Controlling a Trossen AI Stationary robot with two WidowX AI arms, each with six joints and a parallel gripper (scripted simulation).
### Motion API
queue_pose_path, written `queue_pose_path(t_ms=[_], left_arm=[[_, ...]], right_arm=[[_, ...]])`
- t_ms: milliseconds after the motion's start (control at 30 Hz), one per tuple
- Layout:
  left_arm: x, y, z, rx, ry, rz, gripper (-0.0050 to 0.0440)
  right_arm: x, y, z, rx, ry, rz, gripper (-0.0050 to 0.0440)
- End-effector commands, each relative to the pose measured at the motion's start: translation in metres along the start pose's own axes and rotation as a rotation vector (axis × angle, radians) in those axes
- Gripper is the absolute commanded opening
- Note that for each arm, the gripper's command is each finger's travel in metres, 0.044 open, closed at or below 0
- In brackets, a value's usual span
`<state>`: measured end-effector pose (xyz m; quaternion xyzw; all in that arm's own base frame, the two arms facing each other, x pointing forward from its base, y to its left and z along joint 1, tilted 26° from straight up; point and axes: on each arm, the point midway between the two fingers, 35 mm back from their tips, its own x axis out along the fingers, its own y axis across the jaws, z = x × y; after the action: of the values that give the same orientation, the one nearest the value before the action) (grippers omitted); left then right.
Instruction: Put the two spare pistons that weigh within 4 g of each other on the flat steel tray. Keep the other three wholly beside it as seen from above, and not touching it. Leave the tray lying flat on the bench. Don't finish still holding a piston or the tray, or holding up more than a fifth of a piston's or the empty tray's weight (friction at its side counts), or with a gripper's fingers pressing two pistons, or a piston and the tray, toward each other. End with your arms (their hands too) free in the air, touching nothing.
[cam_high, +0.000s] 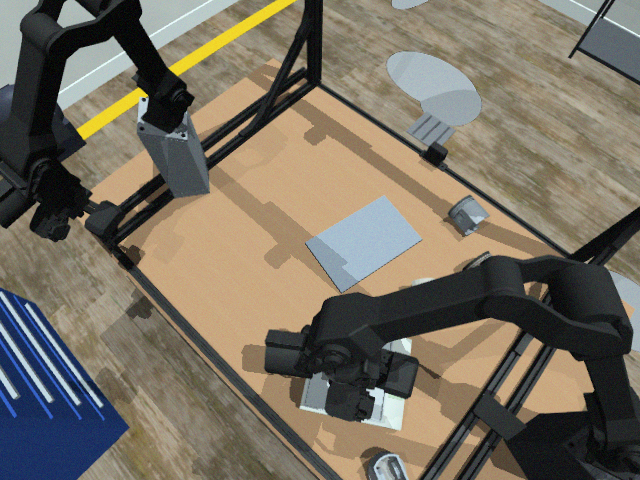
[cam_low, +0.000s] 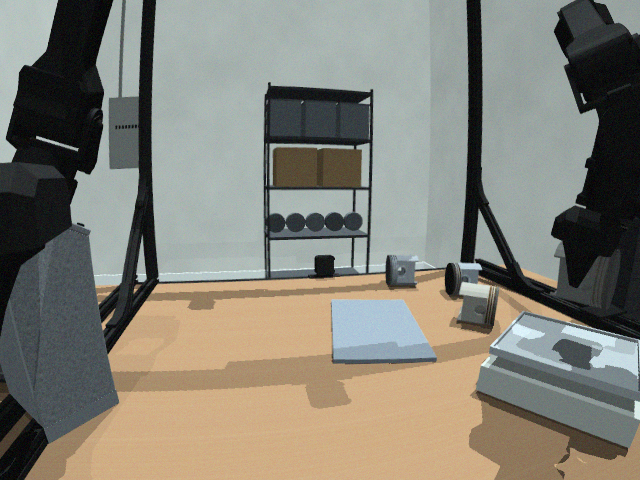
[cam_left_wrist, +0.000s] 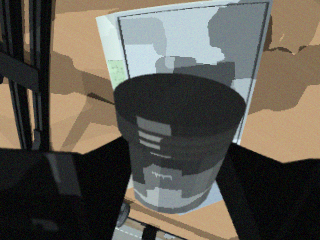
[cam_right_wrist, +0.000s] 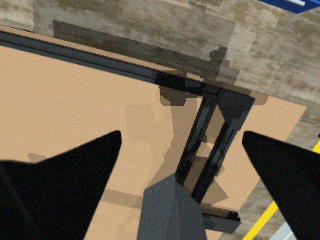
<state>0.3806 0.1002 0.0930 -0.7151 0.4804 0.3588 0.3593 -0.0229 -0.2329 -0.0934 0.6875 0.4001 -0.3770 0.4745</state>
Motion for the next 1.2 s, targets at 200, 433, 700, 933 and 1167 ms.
queue_pose_path(t_ms=[200, 433, 700, 933, 1167], left_arm=[[-0.016, -0.005, -0.004, 0.016, -0.003, -0.032, 0.0158], [-0.021, -0.006, -0.006, 0.022, -0.004, -0.044, 0.0158], [-0.018, 0.018, -0.003, 0.154, -0.029, -0.041, 0.0158], [-0.013, 0.052, 0.0, 0.338, -0.063, -0.033, 0.0158], [-0.007, 0.087, 0.003, 0.521, -0.097, -0.025, 0.0158]], right_arm=[[0.0, 0.0, 0.0, 0.0, 0.001, 0.001, 0.044], [0.0, 0.0, 0.0, 0.0, 0.001, 0.001, 0.044], [0.0, 0.0, 0.0, 0.0, 0.001, 0.001, 0.044], [0.0, 0.0, 0.0, 0.0, 0.001, 0.001, 0.044], [0.0, 0.0, 0.0, 0.0, 0.001, 0.001, 0.044]])
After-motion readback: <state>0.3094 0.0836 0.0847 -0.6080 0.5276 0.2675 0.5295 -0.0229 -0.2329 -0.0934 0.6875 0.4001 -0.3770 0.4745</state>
